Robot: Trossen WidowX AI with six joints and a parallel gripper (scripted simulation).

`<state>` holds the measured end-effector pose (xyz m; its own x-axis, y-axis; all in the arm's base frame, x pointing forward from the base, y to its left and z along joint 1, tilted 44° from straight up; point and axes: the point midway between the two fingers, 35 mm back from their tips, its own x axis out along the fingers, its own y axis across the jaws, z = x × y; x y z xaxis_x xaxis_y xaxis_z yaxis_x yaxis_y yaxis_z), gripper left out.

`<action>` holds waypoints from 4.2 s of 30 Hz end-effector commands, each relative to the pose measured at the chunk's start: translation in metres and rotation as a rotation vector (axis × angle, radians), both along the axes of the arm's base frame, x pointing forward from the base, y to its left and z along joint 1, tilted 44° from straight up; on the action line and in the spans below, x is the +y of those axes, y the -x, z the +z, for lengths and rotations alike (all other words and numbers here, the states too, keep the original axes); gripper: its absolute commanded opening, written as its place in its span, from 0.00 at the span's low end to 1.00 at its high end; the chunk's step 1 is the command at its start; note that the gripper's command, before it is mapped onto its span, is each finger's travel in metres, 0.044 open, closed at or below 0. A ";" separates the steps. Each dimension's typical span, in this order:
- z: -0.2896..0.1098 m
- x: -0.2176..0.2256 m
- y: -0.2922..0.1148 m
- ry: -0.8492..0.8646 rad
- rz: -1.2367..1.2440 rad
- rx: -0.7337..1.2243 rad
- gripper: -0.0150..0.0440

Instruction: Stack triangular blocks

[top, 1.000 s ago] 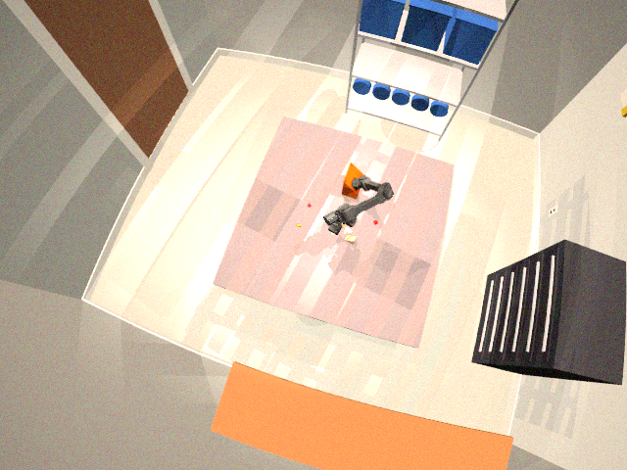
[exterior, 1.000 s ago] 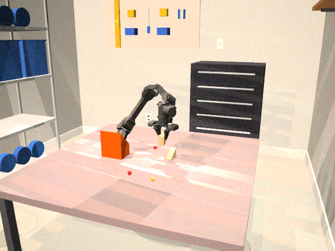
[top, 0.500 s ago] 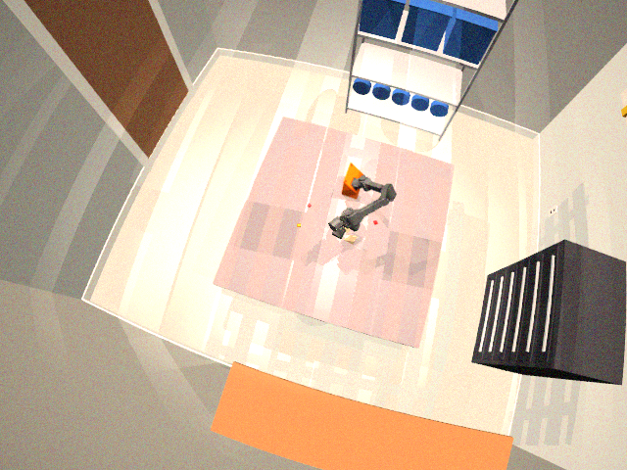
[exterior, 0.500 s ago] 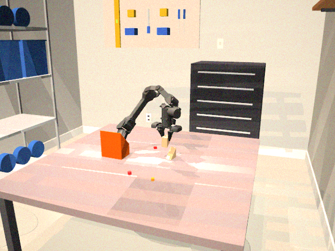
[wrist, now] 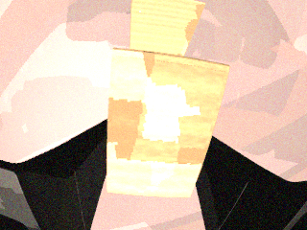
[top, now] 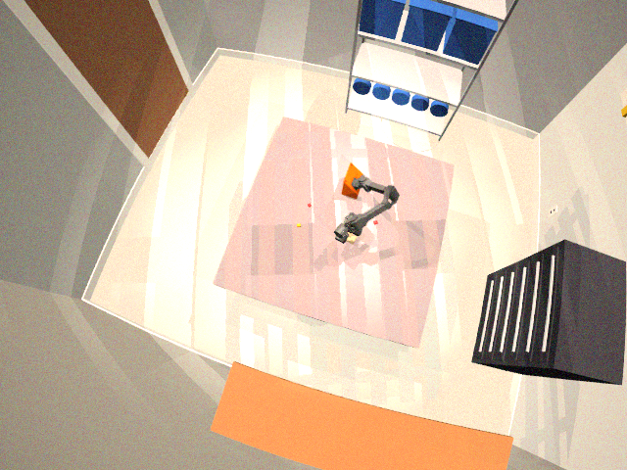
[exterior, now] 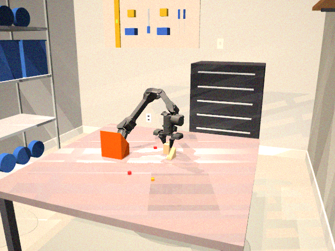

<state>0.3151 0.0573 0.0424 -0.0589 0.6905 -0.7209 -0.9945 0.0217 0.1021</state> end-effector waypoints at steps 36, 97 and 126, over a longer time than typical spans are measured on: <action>-0.004 0.027 0.000 -0.010 -0.007 -0.006 0.25; -0.013 0.049 0.000 -0.013 -0.013 -0.007 0.25; -0.015 0.049 0.001 -0.008 -0.010 -0.007 0.74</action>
<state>0.3146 0.1063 0.0278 -0.0464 0.6971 -0.7154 -0.9950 0.0311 0.0948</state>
